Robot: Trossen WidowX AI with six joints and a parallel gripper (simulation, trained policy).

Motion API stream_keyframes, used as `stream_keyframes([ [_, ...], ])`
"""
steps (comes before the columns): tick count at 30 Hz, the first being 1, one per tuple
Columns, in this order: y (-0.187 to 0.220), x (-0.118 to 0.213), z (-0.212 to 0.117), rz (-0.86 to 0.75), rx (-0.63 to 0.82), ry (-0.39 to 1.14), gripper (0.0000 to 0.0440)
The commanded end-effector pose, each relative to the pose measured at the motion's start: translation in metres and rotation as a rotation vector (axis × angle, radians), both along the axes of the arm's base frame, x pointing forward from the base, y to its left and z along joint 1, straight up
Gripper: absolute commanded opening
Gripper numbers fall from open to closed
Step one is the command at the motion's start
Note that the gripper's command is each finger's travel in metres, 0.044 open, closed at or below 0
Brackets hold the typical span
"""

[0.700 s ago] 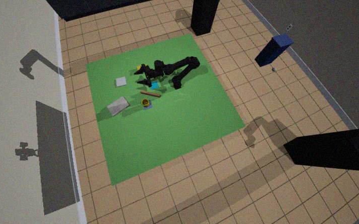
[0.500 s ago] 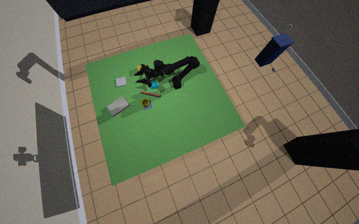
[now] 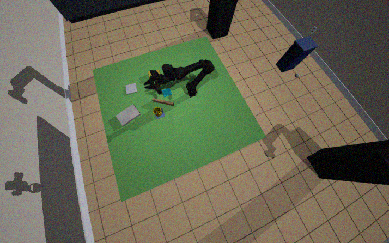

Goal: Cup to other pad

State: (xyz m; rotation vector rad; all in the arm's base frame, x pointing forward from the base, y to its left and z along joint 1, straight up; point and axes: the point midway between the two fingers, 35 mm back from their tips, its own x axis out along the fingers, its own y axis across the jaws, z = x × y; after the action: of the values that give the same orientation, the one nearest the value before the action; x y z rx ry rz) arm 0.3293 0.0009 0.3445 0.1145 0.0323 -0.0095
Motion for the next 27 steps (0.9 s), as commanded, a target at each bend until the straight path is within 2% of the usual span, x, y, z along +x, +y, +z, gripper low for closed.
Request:
stream_keyframes([
  [1, 0.004, 0.005, 0.004, 0.010, 0.031, 0.024, 0.0145],
  [27, 0.026, 0.036, 0.007, 0.023, 0.310, 0.290, 0.0157],
])
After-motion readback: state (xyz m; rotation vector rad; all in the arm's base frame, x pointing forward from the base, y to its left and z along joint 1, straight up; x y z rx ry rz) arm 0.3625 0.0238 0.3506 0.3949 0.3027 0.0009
